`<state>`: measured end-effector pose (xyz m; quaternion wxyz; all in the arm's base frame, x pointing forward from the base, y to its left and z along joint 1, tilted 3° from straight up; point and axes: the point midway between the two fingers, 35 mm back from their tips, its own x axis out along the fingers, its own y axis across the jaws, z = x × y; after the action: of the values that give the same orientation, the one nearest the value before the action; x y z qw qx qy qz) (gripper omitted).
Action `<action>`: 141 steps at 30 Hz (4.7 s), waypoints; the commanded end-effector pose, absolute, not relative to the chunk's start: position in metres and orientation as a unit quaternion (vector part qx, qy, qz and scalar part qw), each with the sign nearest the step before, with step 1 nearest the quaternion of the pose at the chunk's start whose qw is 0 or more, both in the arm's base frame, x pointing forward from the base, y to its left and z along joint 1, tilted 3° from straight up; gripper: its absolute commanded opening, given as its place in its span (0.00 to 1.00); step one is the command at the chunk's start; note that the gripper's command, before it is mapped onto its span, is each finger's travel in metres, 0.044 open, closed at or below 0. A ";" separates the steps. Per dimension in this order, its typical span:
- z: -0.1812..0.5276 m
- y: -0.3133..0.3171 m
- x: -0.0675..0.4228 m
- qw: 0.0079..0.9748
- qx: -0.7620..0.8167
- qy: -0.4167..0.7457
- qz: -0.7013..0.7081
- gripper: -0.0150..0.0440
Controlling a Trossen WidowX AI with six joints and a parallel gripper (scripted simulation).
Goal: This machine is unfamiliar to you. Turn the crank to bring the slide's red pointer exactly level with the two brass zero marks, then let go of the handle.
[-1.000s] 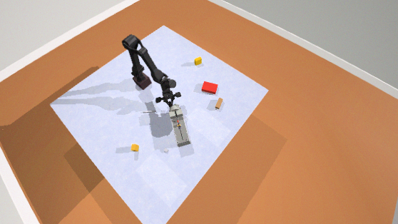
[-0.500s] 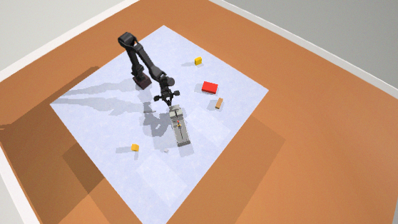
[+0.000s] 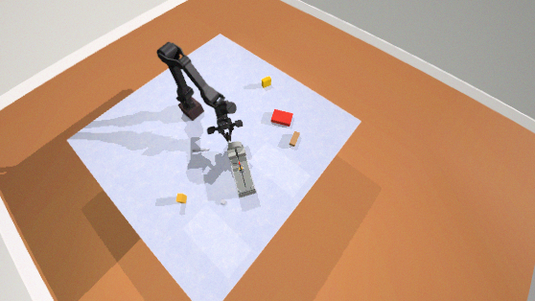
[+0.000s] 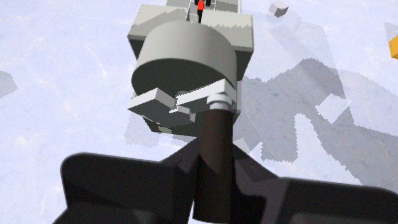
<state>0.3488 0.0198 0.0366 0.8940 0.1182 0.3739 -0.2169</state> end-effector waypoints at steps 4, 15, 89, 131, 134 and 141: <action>0.046 0.027 0.352 0.897 0.121 0.367 -0.215 0.25; 0.049 0.032 0.355 0.897 0.121 0.366 -0.215 0.25; 0.024 0.069 0.374 0.897 0.122 0.366 -0.215 0.25; -0.014 0.053 0.366 0.897 0.122 0.367 -0.215 0.25; -0.015 0.052 0.365 0.897 0.122 0.367 -0.215 0.25; -0.016 0.050 0.364 0.897 0.121 0.367 -0.215 0.25</action>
<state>0.3672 0.0566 -0.0101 0.9009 0.1256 0.3591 -0.2088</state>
